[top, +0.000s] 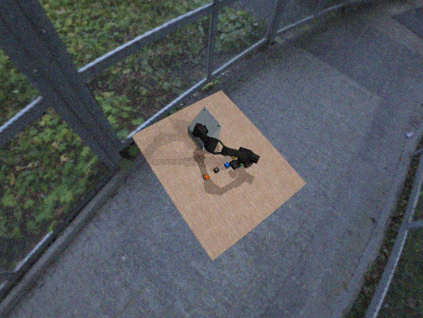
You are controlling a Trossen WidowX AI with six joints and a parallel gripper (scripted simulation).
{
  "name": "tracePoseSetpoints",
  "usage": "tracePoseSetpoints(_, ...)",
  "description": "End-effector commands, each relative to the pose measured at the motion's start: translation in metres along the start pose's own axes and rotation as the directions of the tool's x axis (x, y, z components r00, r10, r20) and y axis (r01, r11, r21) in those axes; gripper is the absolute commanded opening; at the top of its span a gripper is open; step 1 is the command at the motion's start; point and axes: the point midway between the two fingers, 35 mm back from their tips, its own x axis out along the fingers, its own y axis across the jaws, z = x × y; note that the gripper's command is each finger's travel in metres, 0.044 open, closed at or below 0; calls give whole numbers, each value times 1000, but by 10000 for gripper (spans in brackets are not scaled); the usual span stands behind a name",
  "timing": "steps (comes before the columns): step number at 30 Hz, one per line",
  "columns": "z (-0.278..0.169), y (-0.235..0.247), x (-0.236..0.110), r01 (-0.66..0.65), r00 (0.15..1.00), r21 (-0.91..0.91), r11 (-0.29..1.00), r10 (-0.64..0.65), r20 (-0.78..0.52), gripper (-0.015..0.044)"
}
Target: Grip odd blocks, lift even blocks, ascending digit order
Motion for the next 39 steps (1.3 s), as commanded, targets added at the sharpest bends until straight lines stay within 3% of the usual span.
tracePoseSetpoints(1,0,0,1,3,1000,-3,1000,-3,1,120)
tracePoseSetpoints(39,0,0,-12,2,1000,-3,1000,-2,1,120)
